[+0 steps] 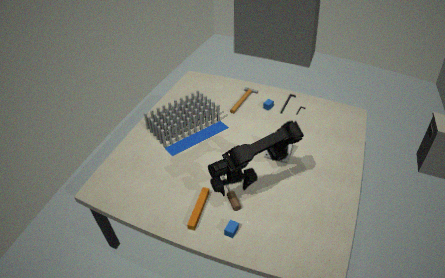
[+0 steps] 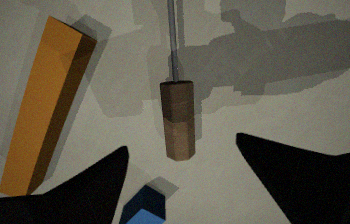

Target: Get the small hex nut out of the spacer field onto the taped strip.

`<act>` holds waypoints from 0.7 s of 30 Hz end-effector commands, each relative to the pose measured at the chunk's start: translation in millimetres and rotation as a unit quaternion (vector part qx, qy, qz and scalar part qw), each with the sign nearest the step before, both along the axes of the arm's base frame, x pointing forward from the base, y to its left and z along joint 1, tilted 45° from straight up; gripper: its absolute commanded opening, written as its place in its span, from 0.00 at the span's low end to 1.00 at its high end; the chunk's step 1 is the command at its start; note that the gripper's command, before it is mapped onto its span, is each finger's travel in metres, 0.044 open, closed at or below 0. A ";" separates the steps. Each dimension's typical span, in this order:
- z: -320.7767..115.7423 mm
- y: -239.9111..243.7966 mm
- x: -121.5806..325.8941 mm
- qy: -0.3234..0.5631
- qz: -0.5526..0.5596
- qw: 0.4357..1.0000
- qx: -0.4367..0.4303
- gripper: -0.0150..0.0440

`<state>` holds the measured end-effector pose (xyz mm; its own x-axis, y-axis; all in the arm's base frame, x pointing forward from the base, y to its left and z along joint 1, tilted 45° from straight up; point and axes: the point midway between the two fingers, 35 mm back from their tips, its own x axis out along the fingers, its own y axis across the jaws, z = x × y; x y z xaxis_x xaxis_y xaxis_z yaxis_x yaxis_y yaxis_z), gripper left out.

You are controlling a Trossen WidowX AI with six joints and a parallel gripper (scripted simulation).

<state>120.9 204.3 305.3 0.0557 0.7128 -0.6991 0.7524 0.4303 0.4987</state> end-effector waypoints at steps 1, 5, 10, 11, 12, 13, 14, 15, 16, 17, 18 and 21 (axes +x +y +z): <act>-1.3 0.0 -1.4 0.005 0.000 1.000 0.001 1.00; -3.6 0.0 -3.2 -0.013 -0.019 1.000 -0.021 1.00; -4.5 -1.4 -10.0 -0.070 -0.096 0.991 -0.054 1.00; -2.8 -1.9 -10.9 -0.082 -0.113 0.989 -0.053 1.00; -0.7 -2.6 -11.8 -0.094 -0.130 0.986 -0.051 1.00; 2.0 -3.2 -12.6 -0.106 -0.147 0.982 -0.046 1.00; 4.6 -3.9 -13.3 -0.115 -0.162 0.979 -0.040 1.00; 6.3 -4.3 -13.7 -0.120 -0.170 0.977 -0.036 1.00; 6.9 -4.4 -13.8 -0.122 -0.173 0.977 -0.034 1.00; 6.9 -4.4 -13.8 -0.122 -0.173 0.977 -0.034 1.00; 6.9 -4.4 -13.8 -0.122 -0.173 0.977 -0.034 1.00; 6.9 -4.4 -13.8 -0.122 -0.173 0.977 -0.034 0.96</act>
<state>106.4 200.5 312.9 0.4429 0.5800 -0.6837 0.7211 0.2228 0.6560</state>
